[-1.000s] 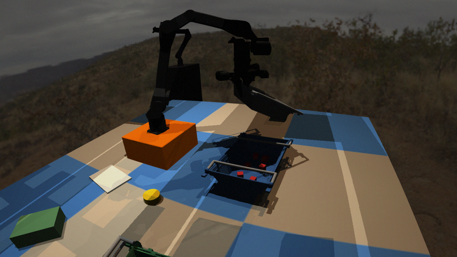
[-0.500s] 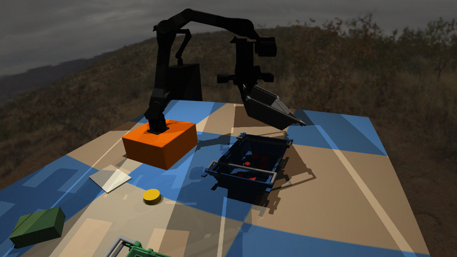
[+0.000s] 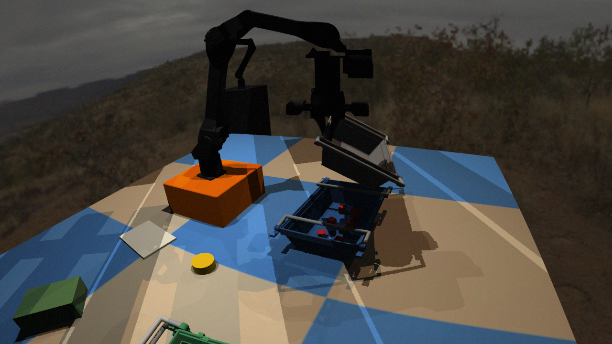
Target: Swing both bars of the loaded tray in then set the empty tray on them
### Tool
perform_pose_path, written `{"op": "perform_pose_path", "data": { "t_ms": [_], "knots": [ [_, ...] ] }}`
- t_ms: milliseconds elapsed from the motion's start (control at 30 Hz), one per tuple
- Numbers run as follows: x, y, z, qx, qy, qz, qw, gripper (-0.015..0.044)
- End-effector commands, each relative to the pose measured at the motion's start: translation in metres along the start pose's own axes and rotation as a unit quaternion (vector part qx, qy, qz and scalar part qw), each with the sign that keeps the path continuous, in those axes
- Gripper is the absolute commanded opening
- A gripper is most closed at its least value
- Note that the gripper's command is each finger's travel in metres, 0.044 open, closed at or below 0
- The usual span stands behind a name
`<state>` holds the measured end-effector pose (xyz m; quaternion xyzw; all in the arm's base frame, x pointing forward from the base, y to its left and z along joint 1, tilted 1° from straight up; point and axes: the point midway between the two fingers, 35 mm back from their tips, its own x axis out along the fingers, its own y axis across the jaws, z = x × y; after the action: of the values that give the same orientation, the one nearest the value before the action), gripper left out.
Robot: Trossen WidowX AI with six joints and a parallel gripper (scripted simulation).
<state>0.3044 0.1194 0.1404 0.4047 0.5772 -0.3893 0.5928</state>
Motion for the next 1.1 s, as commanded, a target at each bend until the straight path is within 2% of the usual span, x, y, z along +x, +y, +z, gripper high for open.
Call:
{"op": "perform_pose_path", "data": {
  "t_ms": [0, 533, 1067],
  "knots": [
    [-0.004, 0.0, 0.017, 0.033, 0.001, 0.009, 0.999, 0.0],
    [-0.005, -0.01, 0.078, 0.141, -0.001, 0.01, 0.99, 0.0],
    [-0.005, -0.01, 0.08, 0.146, -0.001, 0.01, 0.989, 0.0]
  ]
}}
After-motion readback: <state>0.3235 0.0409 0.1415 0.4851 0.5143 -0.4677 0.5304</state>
